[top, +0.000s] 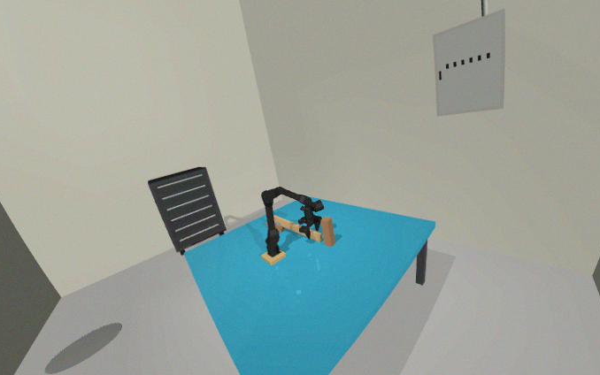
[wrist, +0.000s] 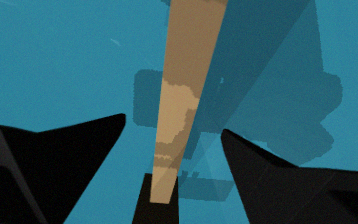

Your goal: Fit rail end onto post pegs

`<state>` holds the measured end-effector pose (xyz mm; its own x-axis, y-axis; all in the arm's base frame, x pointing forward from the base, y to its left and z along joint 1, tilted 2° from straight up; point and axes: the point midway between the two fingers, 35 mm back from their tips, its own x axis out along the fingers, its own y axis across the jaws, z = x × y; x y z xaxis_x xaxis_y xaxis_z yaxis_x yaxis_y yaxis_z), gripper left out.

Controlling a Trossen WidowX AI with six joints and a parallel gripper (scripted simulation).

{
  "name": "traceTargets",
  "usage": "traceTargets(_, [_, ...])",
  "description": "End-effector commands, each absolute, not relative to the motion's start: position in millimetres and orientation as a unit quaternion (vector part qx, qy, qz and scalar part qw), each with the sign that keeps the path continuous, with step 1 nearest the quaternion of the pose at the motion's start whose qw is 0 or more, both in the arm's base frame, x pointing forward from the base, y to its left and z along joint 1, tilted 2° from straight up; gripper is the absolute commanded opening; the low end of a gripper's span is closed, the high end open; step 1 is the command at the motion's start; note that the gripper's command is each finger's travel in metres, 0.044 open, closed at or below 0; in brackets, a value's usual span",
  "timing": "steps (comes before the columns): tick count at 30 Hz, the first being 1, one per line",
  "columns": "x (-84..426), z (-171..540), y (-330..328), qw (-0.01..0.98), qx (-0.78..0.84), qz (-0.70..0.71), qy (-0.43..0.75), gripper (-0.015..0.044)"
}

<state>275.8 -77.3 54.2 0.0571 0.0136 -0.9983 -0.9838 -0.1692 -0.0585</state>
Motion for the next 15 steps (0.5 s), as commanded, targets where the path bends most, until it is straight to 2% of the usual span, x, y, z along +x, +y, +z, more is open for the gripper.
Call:
traceTargets(1, [273.1, 44.8, -76.9, 0.469, -0.549, 0.533, 0.442, 0.044])
traceTargets(5, [272.8, 41.1, -76.7, 0.469, -0.549, 0.533, 0.442, 0.044])
traceTargets(15, [272.8, 41.1, -76.7, 0.469, -0.549, 0.533, 0.442, 0.0177])
